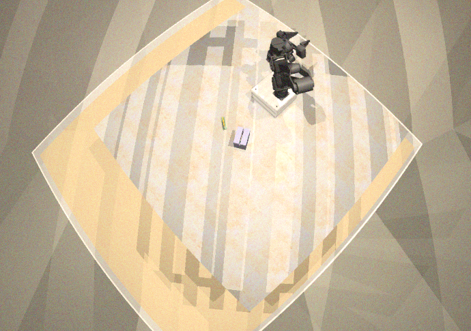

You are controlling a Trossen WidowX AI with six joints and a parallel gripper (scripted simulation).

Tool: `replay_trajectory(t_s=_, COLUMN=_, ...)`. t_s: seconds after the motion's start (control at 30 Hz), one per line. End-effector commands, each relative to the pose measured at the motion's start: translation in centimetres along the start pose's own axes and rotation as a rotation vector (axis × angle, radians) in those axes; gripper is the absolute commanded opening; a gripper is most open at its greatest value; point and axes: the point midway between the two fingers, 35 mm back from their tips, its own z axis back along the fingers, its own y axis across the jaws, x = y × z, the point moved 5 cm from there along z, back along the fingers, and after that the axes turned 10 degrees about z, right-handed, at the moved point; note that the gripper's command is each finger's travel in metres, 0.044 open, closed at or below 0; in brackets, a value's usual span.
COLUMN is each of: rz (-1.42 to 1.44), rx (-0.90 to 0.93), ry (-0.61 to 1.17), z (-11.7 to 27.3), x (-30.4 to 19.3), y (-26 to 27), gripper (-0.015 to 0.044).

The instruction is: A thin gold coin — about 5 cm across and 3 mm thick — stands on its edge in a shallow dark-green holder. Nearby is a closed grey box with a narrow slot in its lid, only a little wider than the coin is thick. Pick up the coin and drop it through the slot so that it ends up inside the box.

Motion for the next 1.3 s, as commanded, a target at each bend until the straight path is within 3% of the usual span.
replay_trajectory(t_s=0.0, rz=0.021, rx=-0.011, ry=0.003, z=0.0, x=-0.1, y=-0.2, gripper=0.0374)
replay_trajectory(t_s=0.27, rz=0.931, rx=-0.433, ry=0.291, z=4.3, x=-3.5, y=-8.5, gripper=0.0164)
replay_trajectory(t_s=0.57, rz=1.464, rx=-0.605, ry=0.643, z=9.1, x=-4.7, y=-12.7, gripper=0.0161)
replay_trajectory(t_s=0.83, rz=1.889, rx=-0.663, ry=1.072, z=14.4, x=-5.1, y=-15.2, gripper=0.0161)
replay_trajectory(t_s=1.07, rz=2.188, rx=-0.61, ry=1.534, z=19.5, x=-4.9, y=-16.2, gripper=0.0161)
replay_trajectory(t_s=1.27, rz=2.362, rx=-0.461, ry=1.995, z=24.1, x=-4.4, y=-16.2, gripper=0.0161)
